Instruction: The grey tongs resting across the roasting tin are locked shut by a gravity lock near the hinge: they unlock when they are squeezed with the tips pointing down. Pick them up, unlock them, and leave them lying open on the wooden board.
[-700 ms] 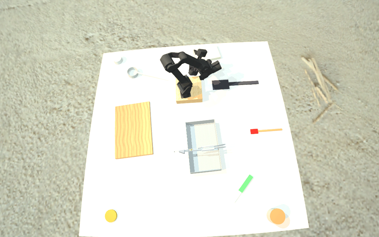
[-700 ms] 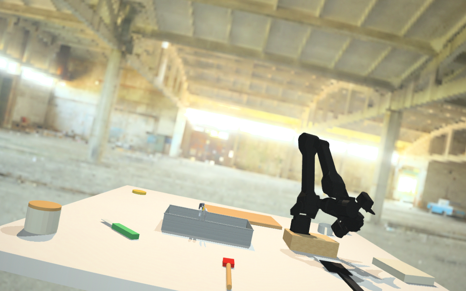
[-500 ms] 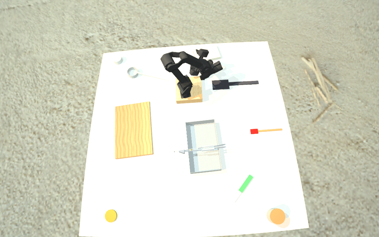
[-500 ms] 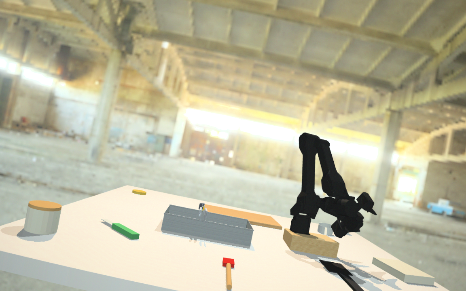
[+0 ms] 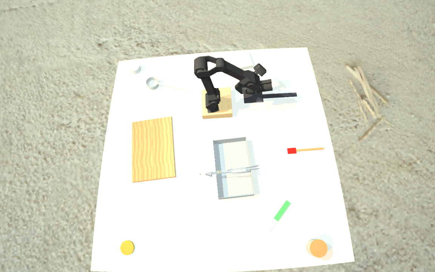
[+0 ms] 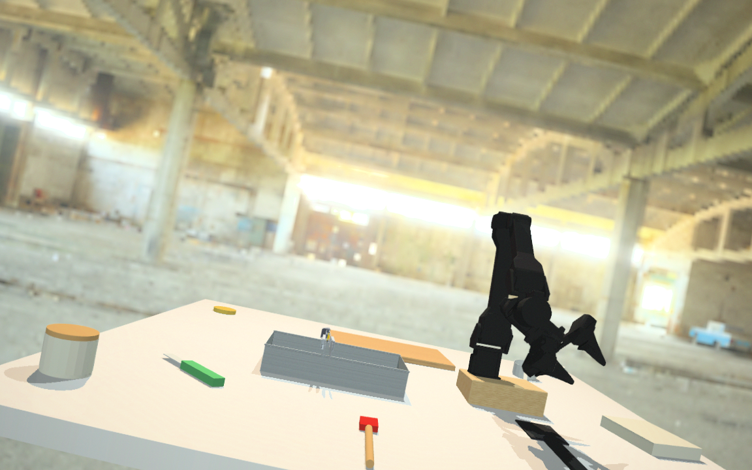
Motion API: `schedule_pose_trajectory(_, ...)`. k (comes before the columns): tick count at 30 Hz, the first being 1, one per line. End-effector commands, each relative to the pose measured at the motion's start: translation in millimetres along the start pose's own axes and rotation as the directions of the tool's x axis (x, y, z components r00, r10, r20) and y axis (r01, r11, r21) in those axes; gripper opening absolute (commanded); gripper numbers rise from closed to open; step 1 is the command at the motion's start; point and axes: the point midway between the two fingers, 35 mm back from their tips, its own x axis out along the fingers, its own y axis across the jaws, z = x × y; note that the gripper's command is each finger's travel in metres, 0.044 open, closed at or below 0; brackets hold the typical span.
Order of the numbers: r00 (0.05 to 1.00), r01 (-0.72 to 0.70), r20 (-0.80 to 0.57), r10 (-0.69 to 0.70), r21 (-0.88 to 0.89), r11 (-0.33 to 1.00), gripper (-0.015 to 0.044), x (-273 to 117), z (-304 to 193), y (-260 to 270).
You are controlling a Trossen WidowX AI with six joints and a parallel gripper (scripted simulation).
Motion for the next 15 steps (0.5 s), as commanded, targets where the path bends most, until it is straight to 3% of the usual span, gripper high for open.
schedule_pose_trajectory(1,0.987,-0.024,0.163,-0.001,0.152,0.988,0.0440,-32.1,41.2,9.8)
schedule_pose_trajectory(7,0.928,-0.123,0.371,-0.026,0.373,0.920,0.0440,-92.1,94.2,10.8)
schedule_pose_trajectory(15,0.793,-0.332,0.596,-0.128,0.598,0.730,0.0440,-190.2,149.6,-16.3)
